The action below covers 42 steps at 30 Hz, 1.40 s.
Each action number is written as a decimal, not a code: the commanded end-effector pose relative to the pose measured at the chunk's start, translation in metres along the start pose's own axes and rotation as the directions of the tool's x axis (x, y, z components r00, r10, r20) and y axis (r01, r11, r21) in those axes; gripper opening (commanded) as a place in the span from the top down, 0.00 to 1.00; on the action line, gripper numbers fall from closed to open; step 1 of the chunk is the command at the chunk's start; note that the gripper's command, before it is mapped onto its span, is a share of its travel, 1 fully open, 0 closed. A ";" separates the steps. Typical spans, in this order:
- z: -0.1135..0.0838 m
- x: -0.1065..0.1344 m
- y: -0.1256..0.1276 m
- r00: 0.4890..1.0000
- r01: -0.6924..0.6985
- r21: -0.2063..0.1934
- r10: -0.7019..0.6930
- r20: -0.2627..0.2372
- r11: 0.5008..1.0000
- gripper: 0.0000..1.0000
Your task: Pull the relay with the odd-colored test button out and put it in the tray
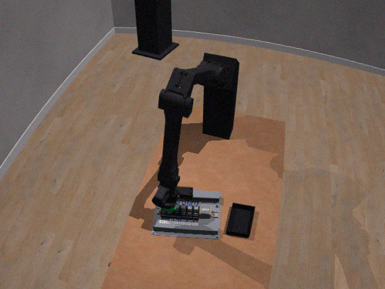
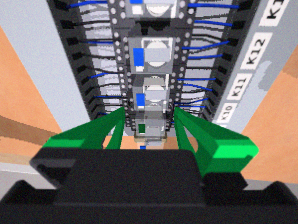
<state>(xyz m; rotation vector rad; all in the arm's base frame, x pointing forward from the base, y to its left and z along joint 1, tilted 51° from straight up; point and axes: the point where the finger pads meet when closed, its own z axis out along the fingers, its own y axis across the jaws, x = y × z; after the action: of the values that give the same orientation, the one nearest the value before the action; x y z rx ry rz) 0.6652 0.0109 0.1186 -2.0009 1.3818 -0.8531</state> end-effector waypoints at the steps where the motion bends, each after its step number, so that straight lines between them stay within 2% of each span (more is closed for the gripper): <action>1: -0.015 0.006 -0.030 1.000 0.001 0.062 0.000 -0.020 0.998 0.41; 42: -0.015 0.004 -0.030 1.000 0.002 0.056 -0.002 -0.017 0.998 0.41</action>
<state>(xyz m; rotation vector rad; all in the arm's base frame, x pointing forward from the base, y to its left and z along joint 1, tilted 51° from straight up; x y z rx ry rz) 0.6652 0.0118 0.1186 -2.0005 1.3826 -0.8531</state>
